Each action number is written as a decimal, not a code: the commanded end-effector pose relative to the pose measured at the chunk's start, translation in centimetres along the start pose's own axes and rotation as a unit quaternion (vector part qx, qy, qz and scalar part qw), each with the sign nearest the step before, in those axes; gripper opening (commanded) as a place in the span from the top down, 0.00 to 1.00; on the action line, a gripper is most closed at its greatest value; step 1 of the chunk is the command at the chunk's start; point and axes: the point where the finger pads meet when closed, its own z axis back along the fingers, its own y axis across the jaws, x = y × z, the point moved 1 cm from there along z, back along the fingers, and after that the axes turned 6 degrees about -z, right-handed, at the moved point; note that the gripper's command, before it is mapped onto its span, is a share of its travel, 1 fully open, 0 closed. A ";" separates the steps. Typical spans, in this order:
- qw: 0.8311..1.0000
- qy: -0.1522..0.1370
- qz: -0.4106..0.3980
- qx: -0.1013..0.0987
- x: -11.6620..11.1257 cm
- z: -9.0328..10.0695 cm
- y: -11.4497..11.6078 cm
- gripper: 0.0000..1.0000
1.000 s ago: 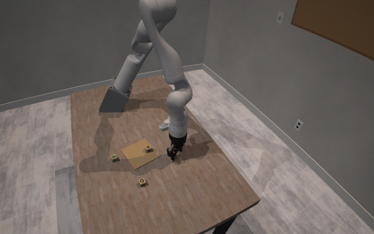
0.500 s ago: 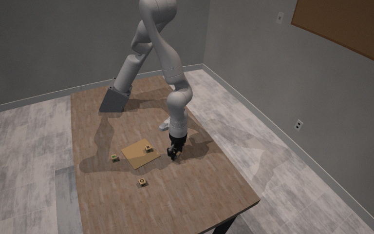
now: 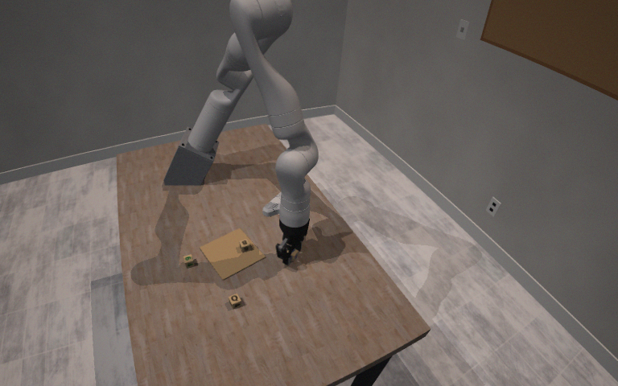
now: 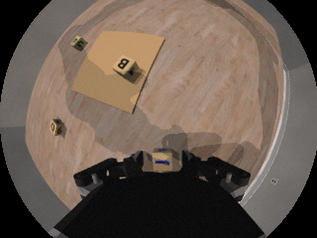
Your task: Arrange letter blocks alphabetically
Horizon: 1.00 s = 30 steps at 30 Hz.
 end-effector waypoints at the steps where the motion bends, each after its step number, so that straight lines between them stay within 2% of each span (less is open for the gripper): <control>1: 1.000 -0.001 0.000 -0.001 0.0 0.1 0.0 0.38; 5: 1.000 -0.001 0.000 -0.001 0.0 0.1 0.0 0.38; 6: 1.000 -0.001 0.000 -0.001 0.0 0.1 0.0 0.59; 22: 1.000 -0.001 0.000 -0.001 0.0 0.1 0.0 0.59; 23: 1.000 -0.001 0.000 -0.001 0.0 0.1 0.0 0.79; 30: 1.000 -0.001 0.000 -0.001 0.0 0.1 0.0 0.79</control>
